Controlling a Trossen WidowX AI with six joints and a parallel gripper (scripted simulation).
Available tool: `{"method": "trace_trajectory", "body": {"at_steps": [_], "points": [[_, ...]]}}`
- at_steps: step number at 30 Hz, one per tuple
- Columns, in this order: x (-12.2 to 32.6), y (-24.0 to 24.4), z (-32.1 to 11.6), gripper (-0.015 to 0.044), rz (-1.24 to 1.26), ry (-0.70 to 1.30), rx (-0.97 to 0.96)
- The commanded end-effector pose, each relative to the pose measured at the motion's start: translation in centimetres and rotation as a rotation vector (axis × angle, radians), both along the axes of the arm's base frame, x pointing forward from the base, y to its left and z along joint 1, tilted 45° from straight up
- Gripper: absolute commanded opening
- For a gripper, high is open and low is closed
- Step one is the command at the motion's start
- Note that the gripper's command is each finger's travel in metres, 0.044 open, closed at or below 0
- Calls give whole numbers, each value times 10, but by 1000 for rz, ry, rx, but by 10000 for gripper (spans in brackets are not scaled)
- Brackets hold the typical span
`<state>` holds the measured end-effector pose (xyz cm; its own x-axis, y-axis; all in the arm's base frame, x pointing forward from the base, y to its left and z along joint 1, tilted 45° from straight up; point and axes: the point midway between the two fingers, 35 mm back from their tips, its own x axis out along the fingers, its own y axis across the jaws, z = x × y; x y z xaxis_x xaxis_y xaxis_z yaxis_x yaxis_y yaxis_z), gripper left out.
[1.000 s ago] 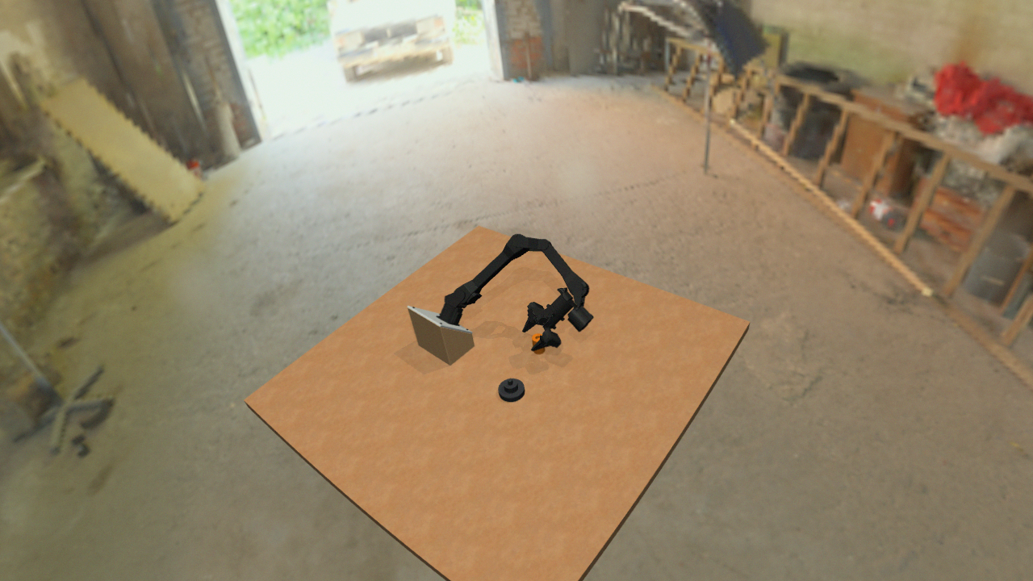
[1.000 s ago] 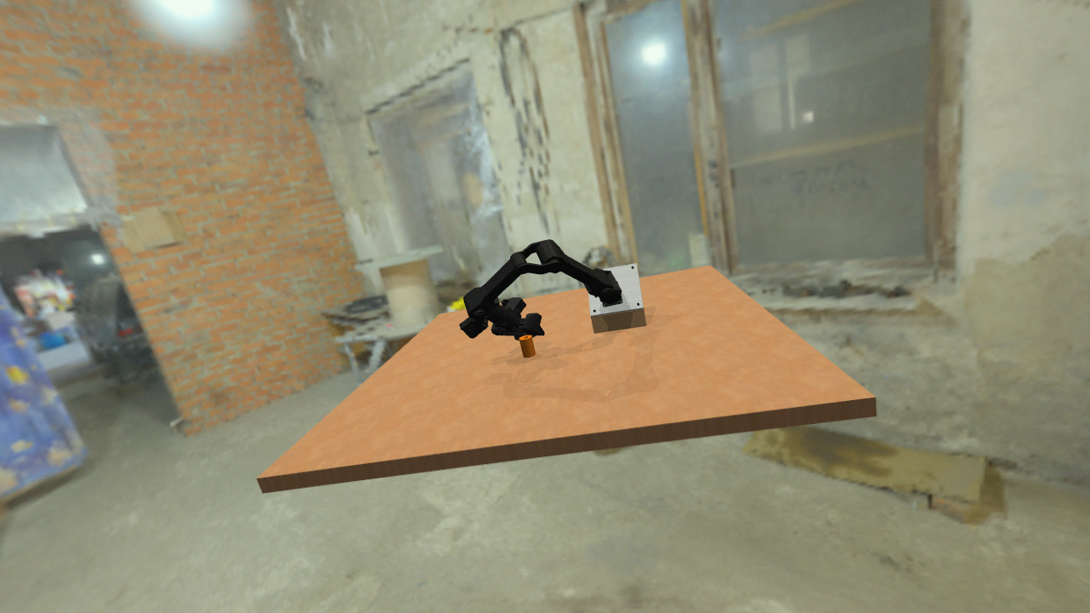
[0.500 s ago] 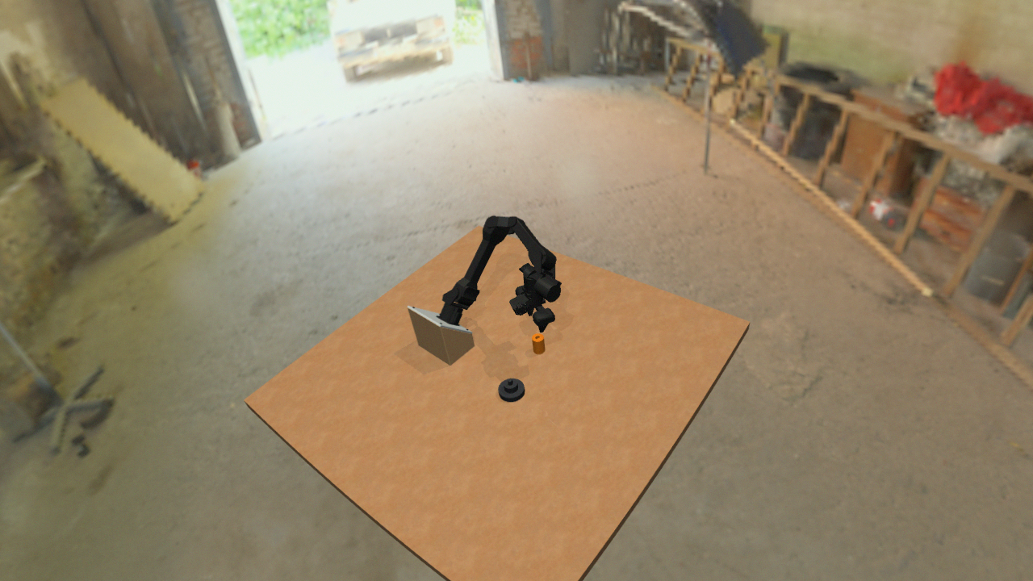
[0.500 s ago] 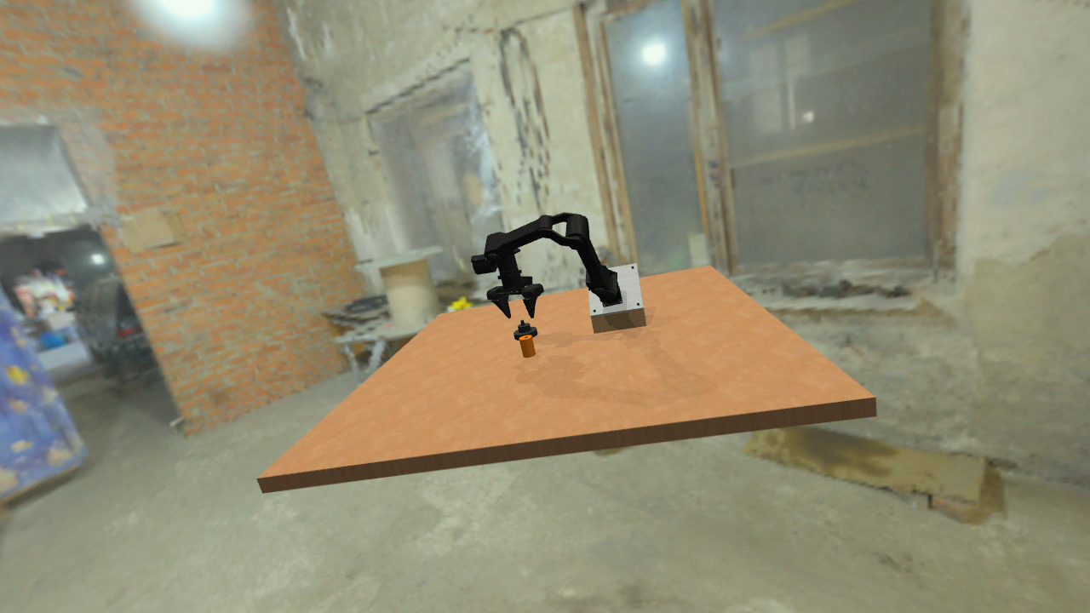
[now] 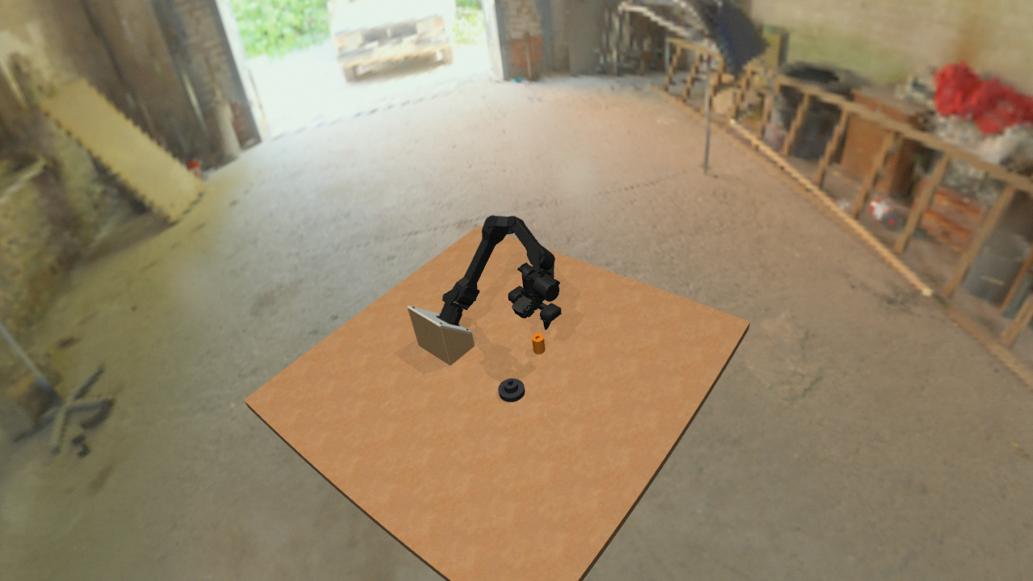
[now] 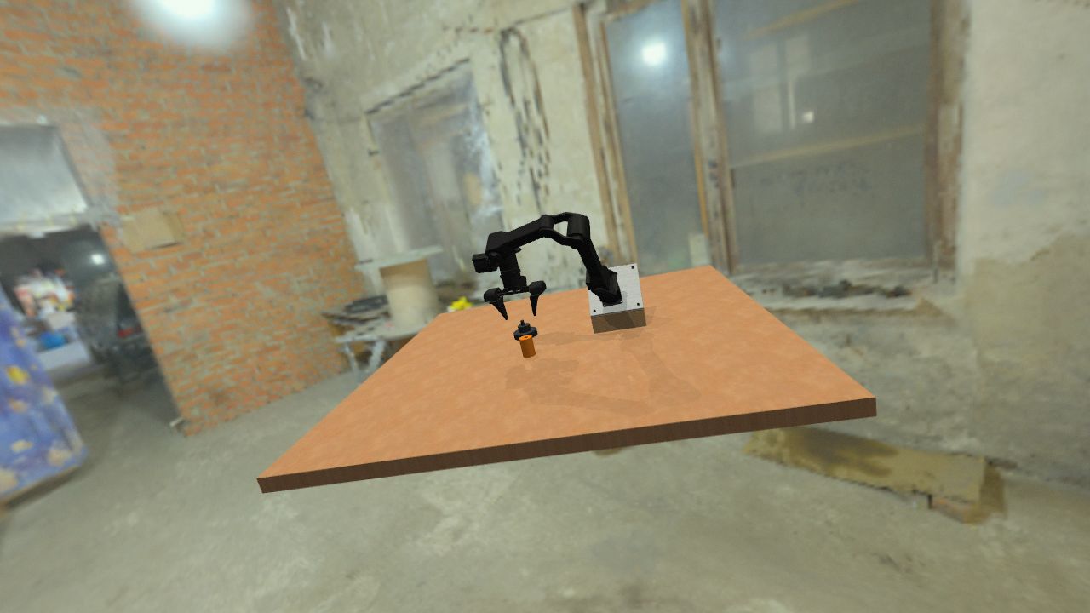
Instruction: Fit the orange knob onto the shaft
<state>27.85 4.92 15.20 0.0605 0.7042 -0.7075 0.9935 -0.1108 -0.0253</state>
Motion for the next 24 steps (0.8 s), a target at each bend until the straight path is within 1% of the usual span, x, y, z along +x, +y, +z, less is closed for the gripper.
{"method": "trace_trajectory", "body": {"at_steps": [1, 7, 17, 24], "points": [[0, 0, 0, 440, 389, -392, -30], [0, 1, 0, 440, 807, -810, -67], [0, 1, 0, 440, 1163, -1165, -99], [0, 1, 0, 440, 1190, -1192, -101]]}}
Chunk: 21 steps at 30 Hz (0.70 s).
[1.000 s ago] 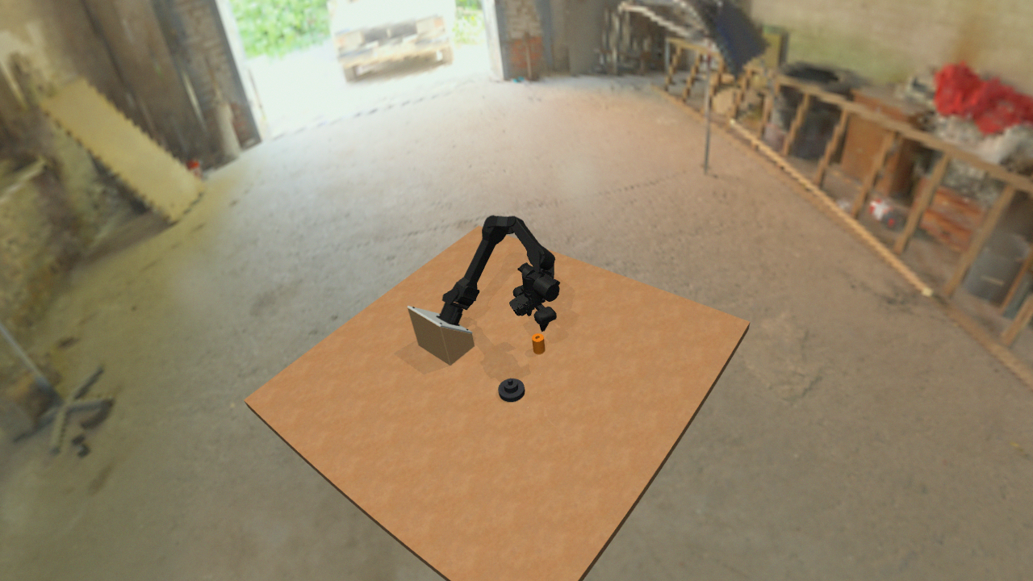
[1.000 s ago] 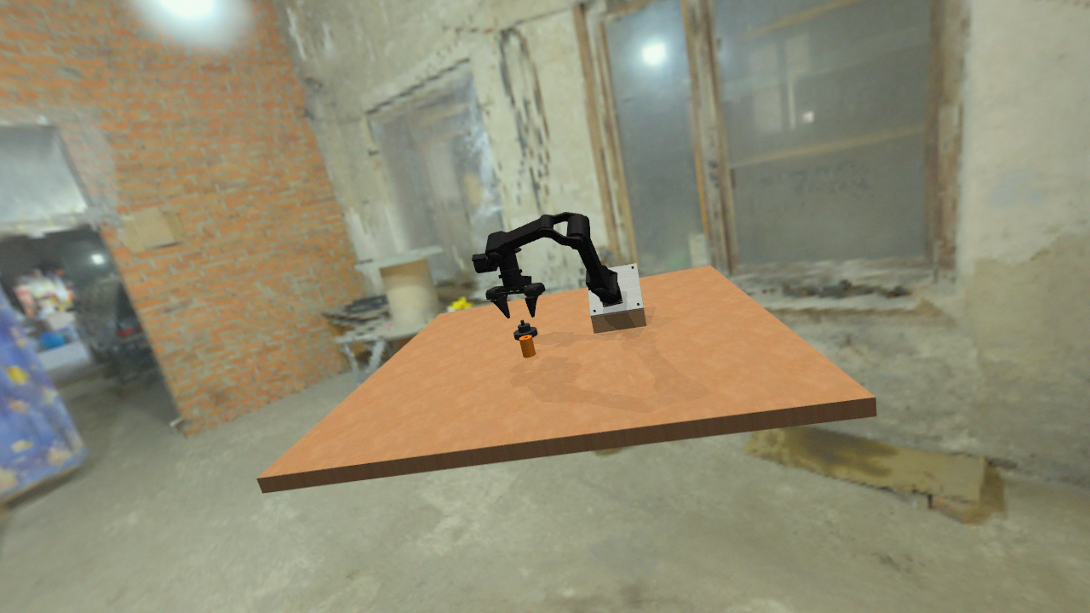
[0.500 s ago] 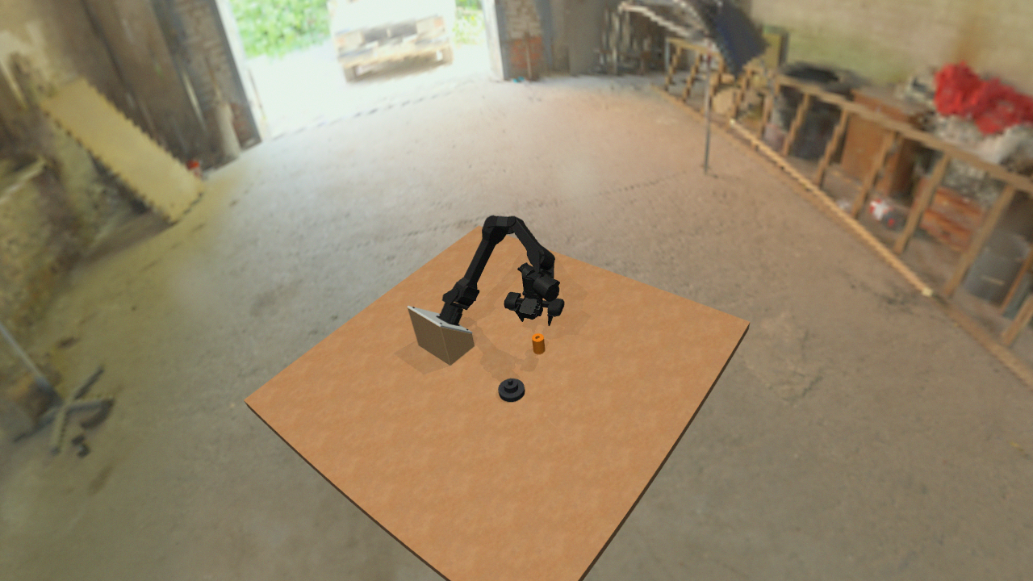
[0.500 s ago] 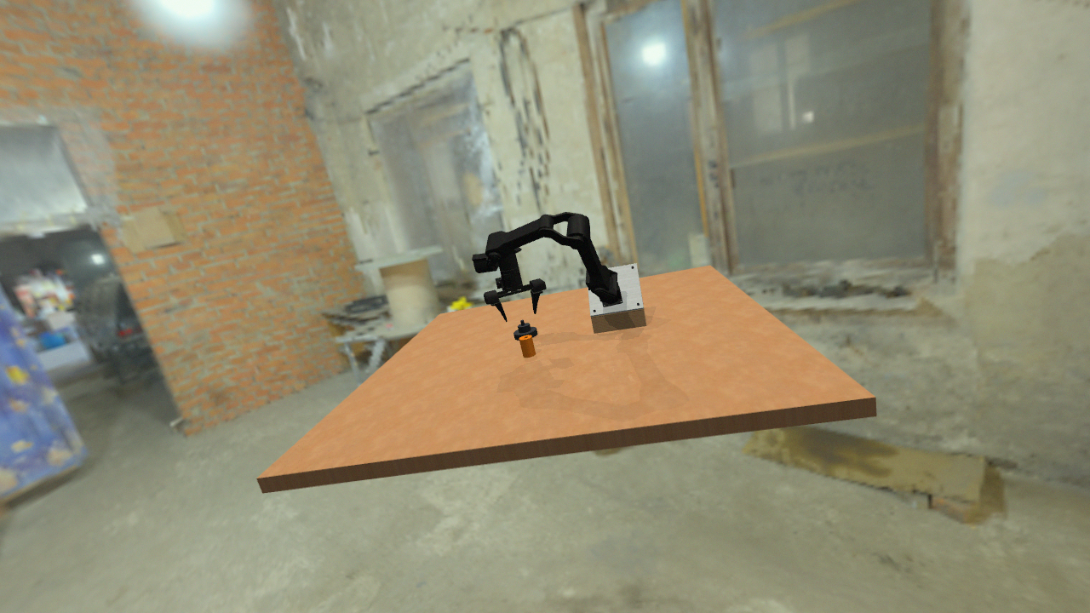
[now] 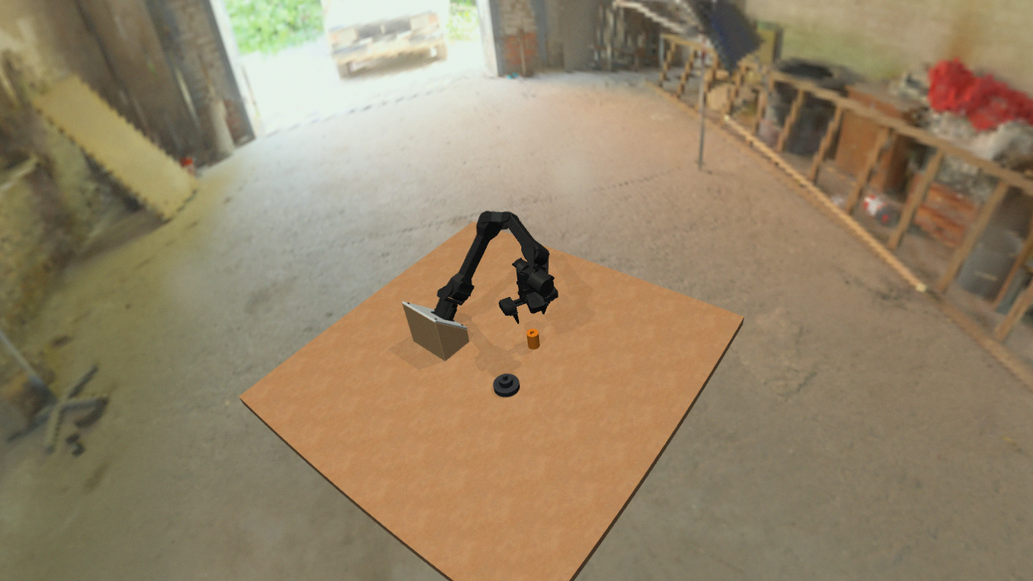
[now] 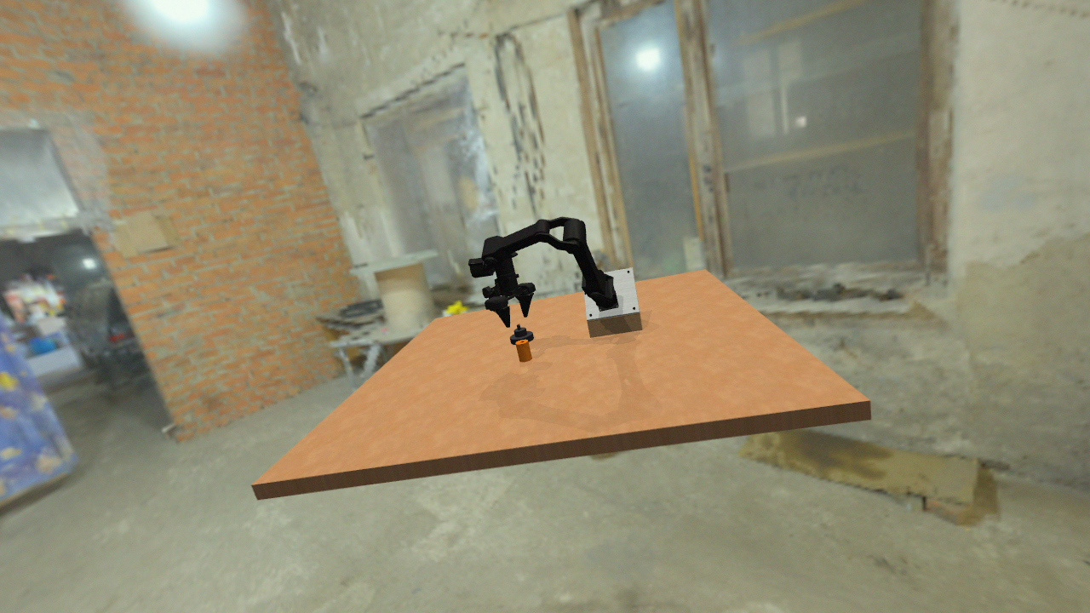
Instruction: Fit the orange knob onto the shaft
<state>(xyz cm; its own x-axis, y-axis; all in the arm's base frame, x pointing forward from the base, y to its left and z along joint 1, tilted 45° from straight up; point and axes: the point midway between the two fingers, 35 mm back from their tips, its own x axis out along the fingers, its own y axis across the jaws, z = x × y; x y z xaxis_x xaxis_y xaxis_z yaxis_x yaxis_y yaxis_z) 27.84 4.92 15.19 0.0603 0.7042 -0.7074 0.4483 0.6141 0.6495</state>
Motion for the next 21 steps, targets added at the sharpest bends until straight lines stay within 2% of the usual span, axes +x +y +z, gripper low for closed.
{"method": "trace_trajectory", "body": {"at_steps": [1, 14, 21], "points": [[0, 1, 0, 440, 341, -345, -26], [0, 1, 0, 440, 341, -345, -26], [2, 25, -24, 440, 341, -346, -24]]}}
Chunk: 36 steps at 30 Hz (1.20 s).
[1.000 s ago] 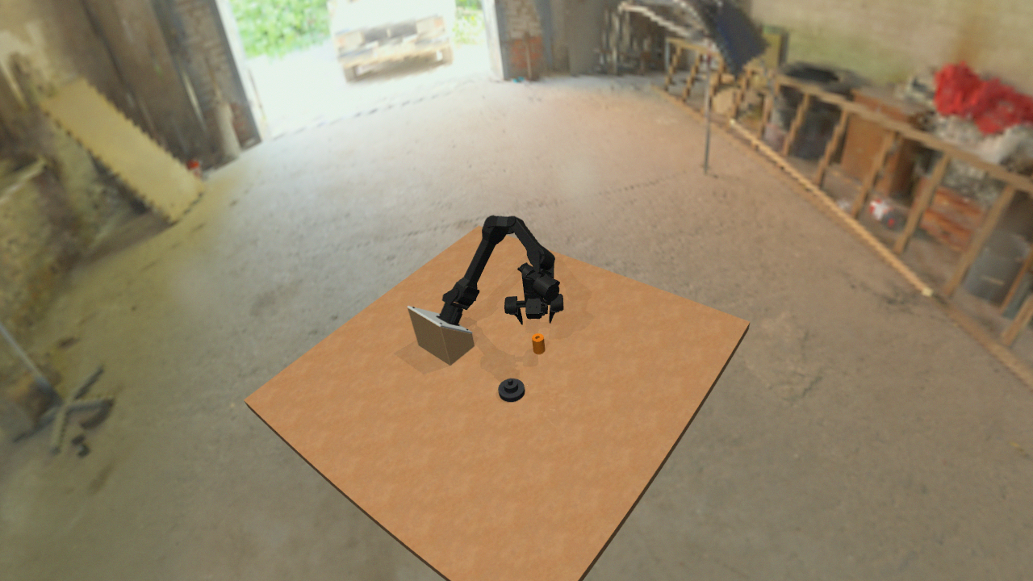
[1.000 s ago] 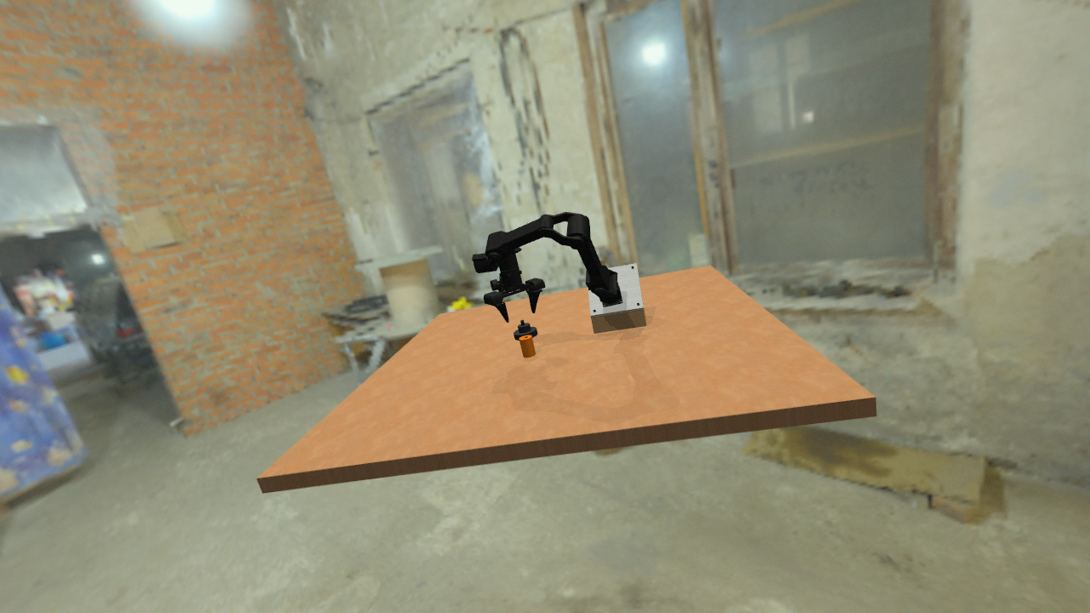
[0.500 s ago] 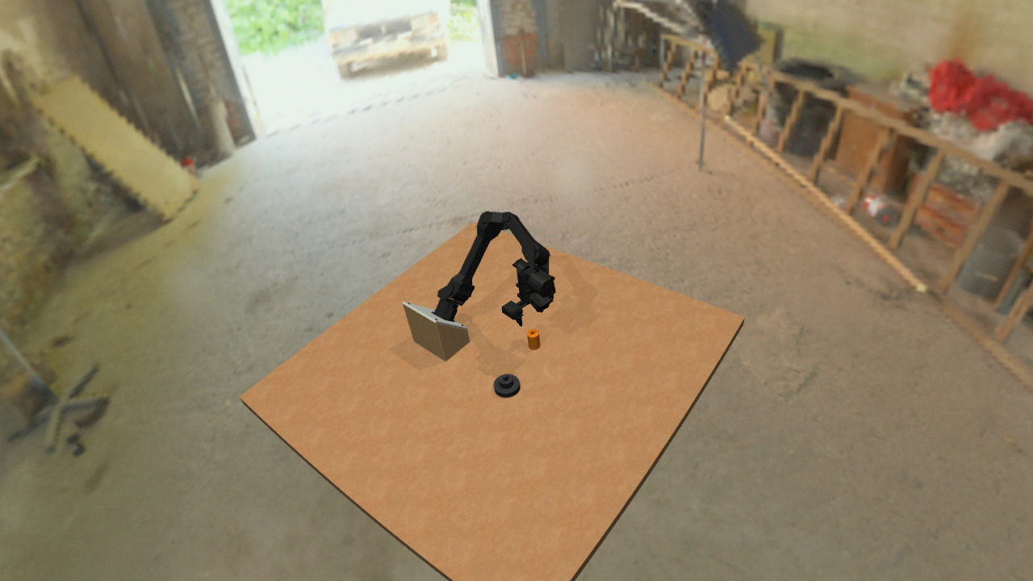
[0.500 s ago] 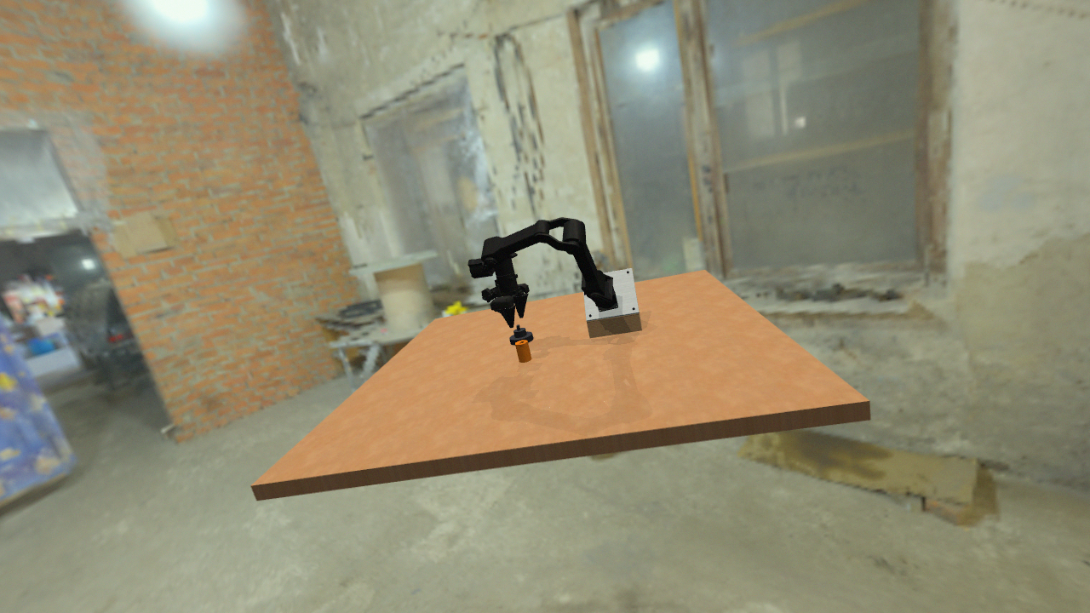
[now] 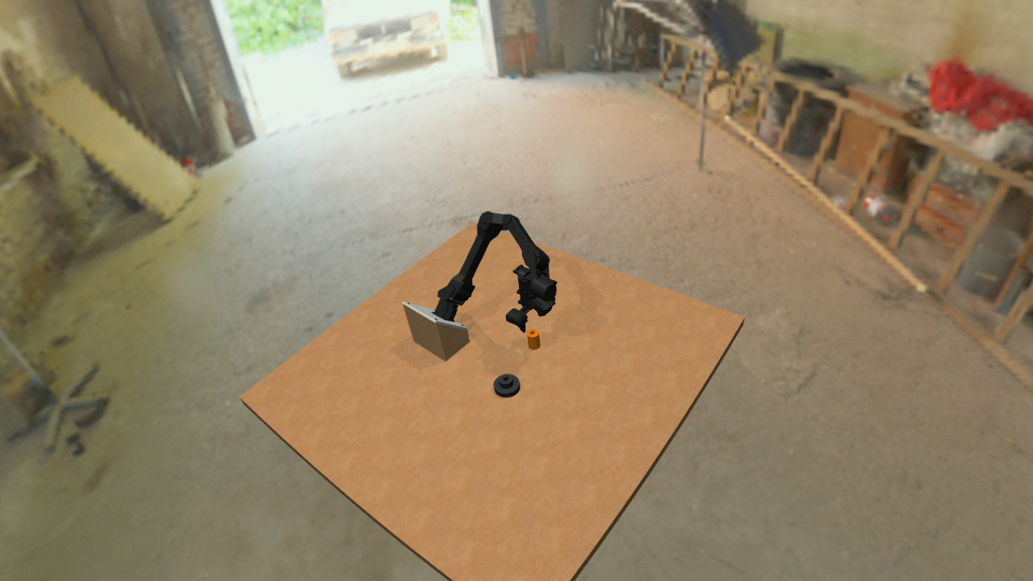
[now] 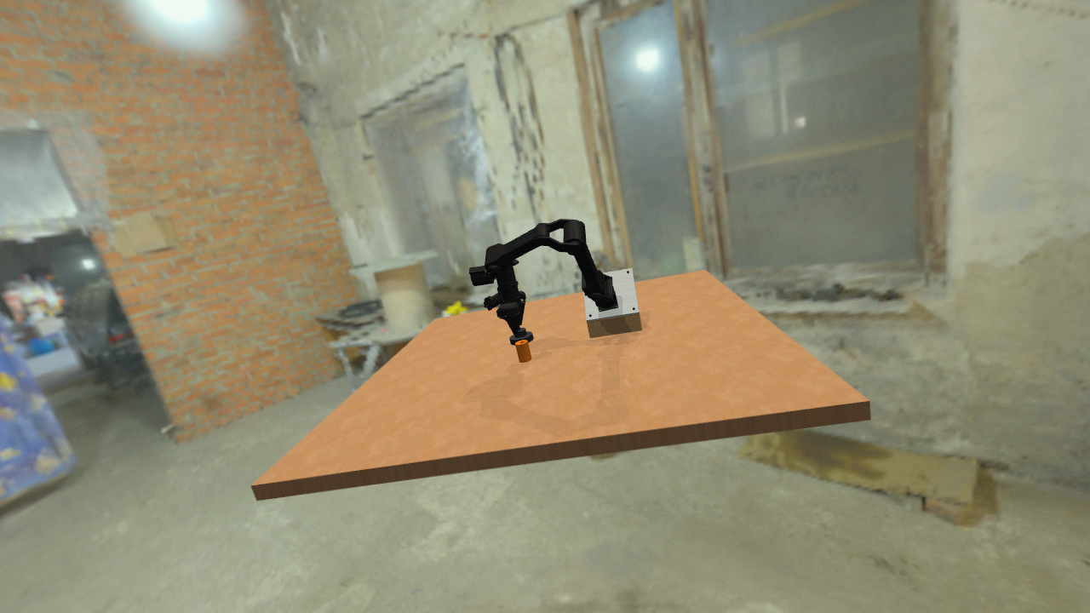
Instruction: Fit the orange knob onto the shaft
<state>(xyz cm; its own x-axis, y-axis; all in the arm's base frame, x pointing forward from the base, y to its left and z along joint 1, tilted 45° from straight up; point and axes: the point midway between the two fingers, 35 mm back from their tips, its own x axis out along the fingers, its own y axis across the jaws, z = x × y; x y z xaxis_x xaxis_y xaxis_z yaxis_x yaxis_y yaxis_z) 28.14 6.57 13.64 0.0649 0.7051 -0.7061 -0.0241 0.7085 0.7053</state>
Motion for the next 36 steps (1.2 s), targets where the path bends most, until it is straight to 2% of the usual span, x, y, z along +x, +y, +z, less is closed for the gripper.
{"method": "trace_trajectory", "body": {"at_steps": [1, 36], "points": [[-1, 9, -8, 440, -1, 3, 5], [4, 49, -49, 440, 6, 0, 1]]}}
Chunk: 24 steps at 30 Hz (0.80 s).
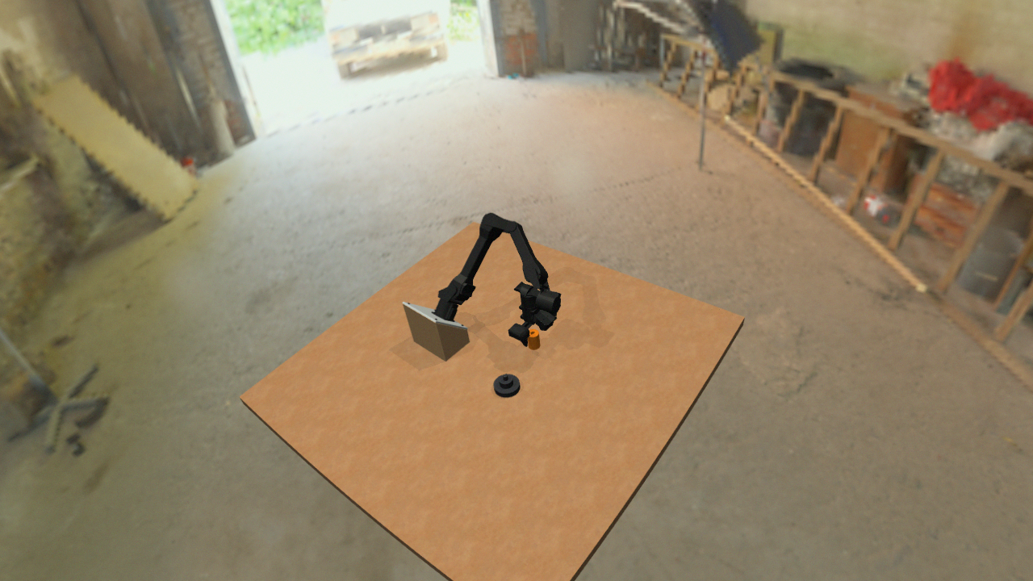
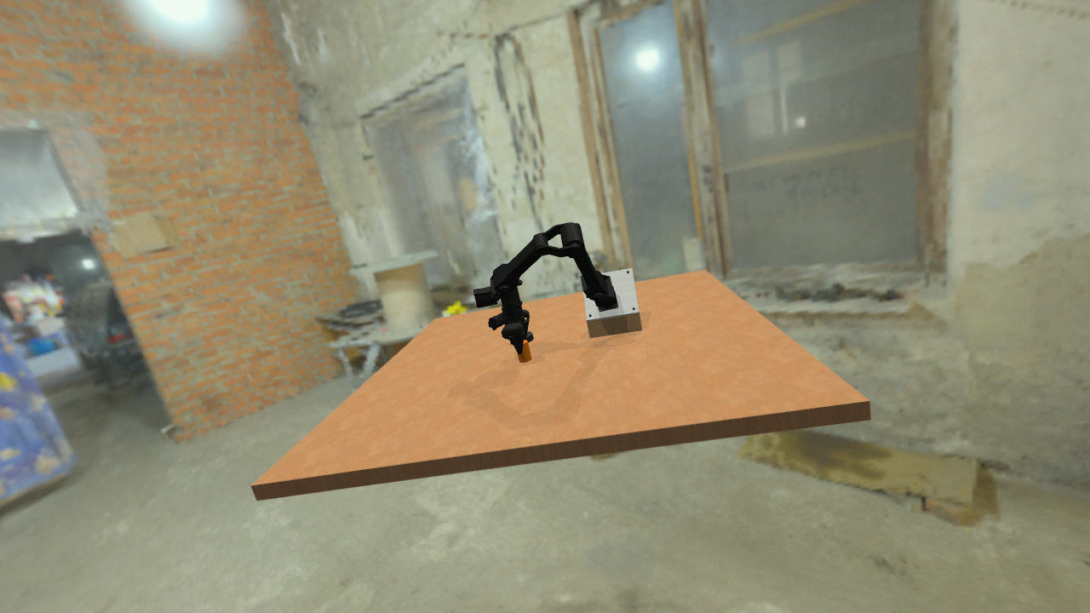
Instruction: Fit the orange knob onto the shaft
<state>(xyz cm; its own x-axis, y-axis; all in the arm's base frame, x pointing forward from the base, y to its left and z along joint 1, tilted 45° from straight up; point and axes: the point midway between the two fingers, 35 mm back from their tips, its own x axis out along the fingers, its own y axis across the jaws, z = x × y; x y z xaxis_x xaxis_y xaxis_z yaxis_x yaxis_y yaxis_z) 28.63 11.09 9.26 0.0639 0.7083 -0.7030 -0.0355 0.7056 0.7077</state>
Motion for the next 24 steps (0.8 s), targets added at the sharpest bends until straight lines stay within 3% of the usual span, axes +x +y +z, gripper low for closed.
{"method": "trace_trajectory", "body": {"at_steps": [1, 17, 24], "points": [[-1, 5, -6, 440, -3, 7, -3], [-1, 22, -21, 440, -10, 10, 5], [-1, 22, -21, 256, -10, 10, 5]]}}
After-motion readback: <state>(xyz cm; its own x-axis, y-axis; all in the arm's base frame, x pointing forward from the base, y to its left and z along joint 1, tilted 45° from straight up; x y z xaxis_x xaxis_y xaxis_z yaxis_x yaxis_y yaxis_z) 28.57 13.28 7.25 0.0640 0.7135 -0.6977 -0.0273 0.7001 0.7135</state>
